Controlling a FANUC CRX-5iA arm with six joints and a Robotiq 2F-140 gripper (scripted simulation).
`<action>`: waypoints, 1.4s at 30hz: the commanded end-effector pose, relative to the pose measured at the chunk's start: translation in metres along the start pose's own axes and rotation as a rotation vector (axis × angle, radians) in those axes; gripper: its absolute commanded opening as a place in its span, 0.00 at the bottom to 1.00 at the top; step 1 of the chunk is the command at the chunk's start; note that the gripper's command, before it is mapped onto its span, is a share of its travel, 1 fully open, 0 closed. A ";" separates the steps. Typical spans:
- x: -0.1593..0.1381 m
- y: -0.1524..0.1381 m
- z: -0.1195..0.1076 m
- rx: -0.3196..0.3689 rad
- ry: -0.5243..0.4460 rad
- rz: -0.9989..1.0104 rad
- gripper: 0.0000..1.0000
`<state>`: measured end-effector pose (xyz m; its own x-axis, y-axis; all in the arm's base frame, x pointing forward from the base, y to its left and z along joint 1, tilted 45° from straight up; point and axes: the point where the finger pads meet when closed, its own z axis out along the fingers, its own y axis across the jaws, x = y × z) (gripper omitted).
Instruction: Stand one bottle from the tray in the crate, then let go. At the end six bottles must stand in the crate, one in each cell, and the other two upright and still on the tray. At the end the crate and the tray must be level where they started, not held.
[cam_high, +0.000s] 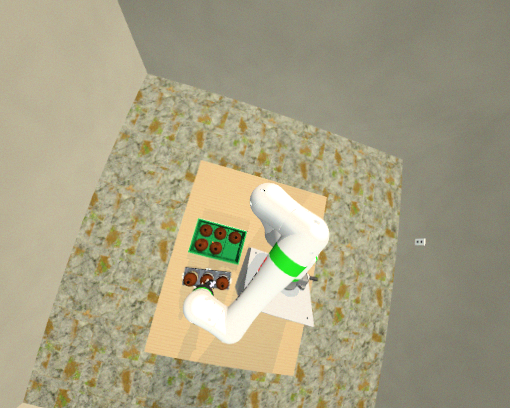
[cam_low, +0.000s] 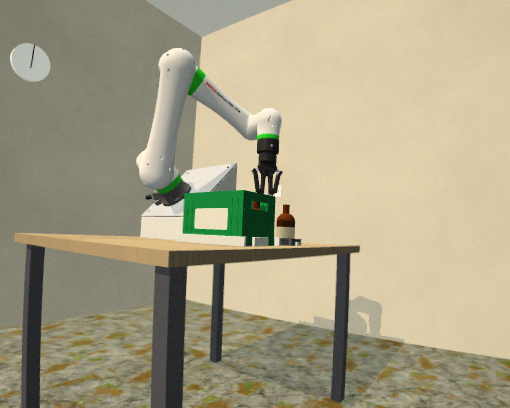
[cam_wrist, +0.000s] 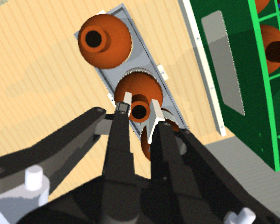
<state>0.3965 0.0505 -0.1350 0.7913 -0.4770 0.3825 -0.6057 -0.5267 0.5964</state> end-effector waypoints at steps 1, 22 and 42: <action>0.000 0.000 0.000 0.000 0.000 0.000 0.00; 0.000 0.000 -0.007 0.000 0.000 0.000 0.00; 0.001 -0.001 -0.027 0.000 0.000 0.000 0.00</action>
<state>0.3997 0.0683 -0.1179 0.7913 -0.4772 0.3823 -0.6057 -0.5263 0.5968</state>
